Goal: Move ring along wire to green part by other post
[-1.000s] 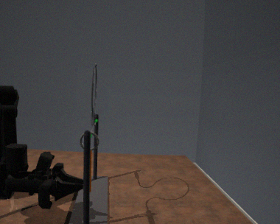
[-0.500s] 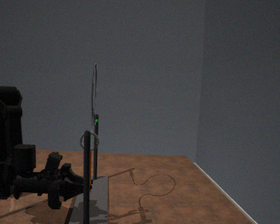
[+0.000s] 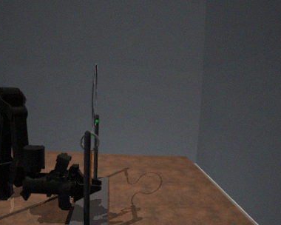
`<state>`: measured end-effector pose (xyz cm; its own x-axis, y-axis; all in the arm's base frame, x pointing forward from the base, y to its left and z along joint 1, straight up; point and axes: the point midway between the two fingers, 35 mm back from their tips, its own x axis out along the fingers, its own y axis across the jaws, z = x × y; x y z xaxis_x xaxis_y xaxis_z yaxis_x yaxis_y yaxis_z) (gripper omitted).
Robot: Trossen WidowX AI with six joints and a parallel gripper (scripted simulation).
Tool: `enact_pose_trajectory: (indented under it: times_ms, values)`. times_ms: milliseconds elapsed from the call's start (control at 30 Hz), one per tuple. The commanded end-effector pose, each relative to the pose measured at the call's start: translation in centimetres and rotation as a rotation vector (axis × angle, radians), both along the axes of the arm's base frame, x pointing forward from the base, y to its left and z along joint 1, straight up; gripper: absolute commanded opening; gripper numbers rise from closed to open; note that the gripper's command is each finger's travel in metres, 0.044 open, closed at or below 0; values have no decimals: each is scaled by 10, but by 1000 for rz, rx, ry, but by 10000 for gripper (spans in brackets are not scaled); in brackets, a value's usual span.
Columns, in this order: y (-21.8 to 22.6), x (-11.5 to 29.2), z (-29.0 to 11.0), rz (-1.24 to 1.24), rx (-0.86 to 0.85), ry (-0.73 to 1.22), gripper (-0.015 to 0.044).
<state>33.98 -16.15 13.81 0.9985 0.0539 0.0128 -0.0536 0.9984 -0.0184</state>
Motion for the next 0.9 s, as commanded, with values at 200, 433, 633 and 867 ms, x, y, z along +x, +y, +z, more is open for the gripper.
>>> enact_pose_trajectory:
  times_ms: [200, 433, 633, 867]
  values:
    - [0, 5, 1, -2, 3, -3, 160]
    - [0, 5, 1, -2, 3, -3, 160]
    - [1, 5, 1, 2, -2, -3, 108]
    - [1, 5, 1, 2, -2, -3, -37]
